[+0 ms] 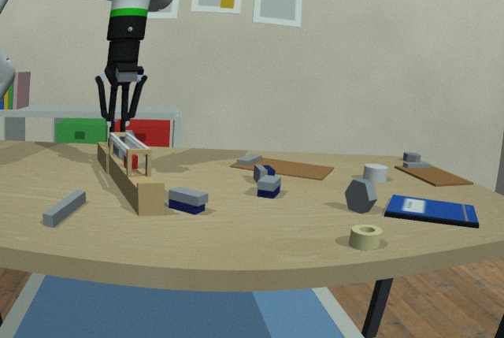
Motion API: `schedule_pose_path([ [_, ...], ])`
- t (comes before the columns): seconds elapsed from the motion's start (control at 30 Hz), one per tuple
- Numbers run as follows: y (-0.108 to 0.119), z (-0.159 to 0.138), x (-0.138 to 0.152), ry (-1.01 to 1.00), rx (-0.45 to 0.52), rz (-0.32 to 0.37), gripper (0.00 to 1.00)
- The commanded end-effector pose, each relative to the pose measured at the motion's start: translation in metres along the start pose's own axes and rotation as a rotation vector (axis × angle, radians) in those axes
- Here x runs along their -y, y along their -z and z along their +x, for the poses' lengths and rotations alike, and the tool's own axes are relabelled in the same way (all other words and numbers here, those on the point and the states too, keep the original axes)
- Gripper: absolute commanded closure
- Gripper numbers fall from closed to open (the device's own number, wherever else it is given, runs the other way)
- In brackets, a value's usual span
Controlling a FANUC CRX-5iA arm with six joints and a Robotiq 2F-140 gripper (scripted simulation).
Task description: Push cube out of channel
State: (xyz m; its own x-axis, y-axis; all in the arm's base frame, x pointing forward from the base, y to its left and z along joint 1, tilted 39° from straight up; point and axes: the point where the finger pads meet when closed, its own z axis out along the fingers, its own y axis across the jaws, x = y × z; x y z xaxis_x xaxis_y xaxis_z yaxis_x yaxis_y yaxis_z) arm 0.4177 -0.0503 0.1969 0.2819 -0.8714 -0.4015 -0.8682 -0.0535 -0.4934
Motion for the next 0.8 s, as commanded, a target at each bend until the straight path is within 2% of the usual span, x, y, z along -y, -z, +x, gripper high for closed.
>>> schedule_pose_path([
  [0.0, 0.0007, 0.0004, 0.0003, 0.000, -0.001, 0.001, 0.90],
  [0.57, 0.0007, 0.0004, 0.0003, 0.000, -0.001, 0.001, 0.90],
  [0.6, 0.0007, 0.0004, 0.0003, 0.000, -0.001, 0.001, 0.70],
  [0.77, 0.0007, 0.0004, 0.0003, 0.000, -0.001, 0.001, 0.70],
])
